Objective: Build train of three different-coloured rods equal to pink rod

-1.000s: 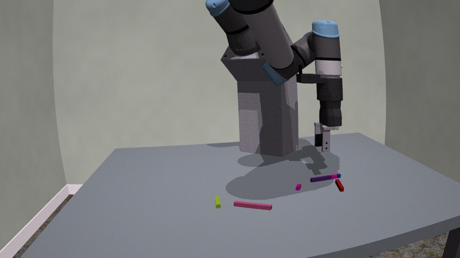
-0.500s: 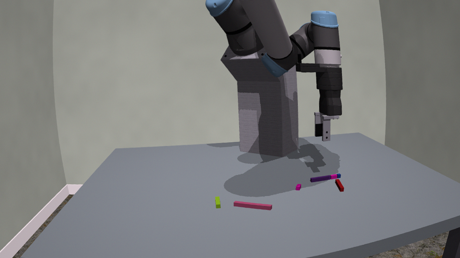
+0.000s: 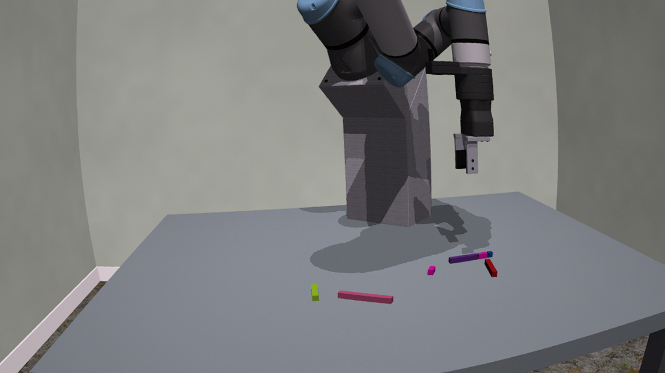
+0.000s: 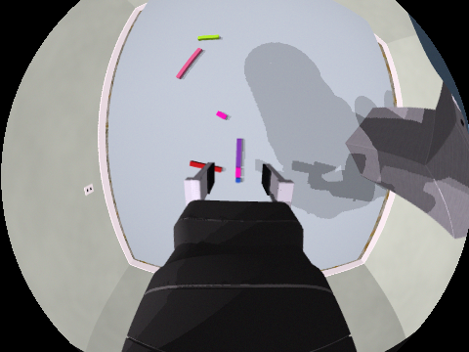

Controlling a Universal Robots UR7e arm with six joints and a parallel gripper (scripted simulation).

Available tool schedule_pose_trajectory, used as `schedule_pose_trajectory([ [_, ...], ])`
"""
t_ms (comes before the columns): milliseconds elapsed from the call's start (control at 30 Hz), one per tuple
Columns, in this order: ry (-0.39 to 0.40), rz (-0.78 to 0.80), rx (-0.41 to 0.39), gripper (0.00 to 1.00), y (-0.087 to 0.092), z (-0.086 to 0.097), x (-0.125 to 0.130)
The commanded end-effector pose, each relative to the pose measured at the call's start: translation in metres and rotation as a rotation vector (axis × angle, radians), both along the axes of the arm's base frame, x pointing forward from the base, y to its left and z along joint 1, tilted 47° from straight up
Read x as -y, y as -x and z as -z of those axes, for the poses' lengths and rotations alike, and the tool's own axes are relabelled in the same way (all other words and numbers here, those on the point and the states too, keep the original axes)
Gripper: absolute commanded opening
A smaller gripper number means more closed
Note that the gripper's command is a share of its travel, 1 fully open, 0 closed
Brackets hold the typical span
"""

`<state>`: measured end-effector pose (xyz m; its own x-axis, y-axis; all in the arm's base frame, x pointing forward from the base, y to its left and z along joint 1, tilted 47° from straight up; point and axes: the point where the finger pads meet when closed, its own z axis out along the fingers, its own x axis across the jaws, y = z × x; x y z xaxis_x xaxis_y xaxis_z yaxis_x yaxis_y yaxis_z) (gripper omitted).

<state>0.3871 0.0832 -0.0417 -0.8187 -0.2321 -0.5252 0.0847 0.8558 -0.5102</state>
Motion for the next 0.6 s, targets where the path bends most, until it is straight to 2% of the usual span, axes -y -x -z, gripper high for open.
schedule_pose_trajectory([
  [0,0.002,0.002,-0.003,1.00,0.0065,-0.0054,-0.0035],
  [567,0.001,0.003,-0.002,1.00,0.0052,-0.0052,-0.0036],
])
